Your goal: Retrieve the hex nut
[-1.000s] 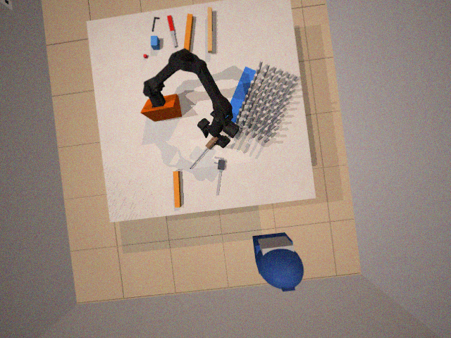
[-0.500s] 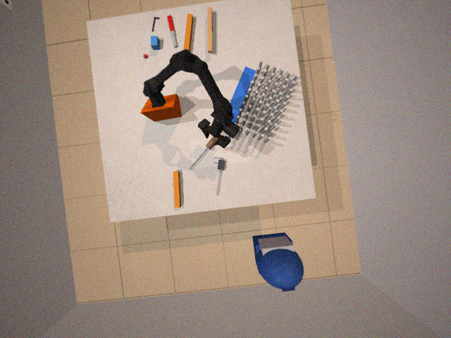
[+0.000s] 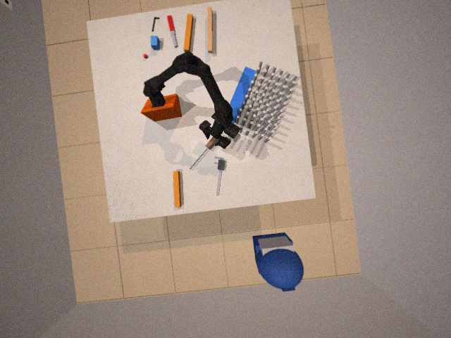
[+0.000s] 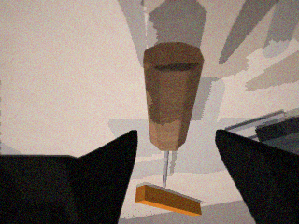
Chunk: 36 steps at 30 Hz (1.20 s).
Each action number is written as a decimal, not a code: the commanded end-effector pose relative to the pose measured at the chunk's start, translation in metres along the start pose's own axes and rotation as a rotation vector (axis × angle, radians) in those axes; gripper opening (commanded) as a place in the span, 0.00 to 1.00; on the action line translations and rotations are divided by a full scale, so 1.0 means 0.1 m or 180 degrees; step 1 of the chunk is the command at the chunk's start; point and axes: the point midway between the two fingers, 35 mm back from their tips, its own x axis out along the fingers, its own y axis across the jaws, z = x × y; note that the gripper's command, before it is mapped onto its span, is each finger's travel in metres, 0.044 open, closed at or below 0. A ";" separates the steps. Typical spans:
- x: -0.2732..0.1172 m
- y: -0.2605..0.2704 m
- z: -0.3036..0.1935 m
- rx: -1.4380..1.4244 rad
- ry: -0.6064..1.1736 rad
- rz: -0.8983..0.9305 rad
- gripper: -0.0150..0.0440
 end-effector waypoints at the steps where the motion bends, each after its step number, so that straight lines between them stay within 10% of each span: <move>1: 0.08 0.02 0.04 0.0016 -0.0016 0.0020 0.73; 20: 0.34 0.04 0.17 0.0014 -0.0019 0.0026 0.73; 36: 0.24 0.03 0.06 0.0208 0.0006 0.0016 0.25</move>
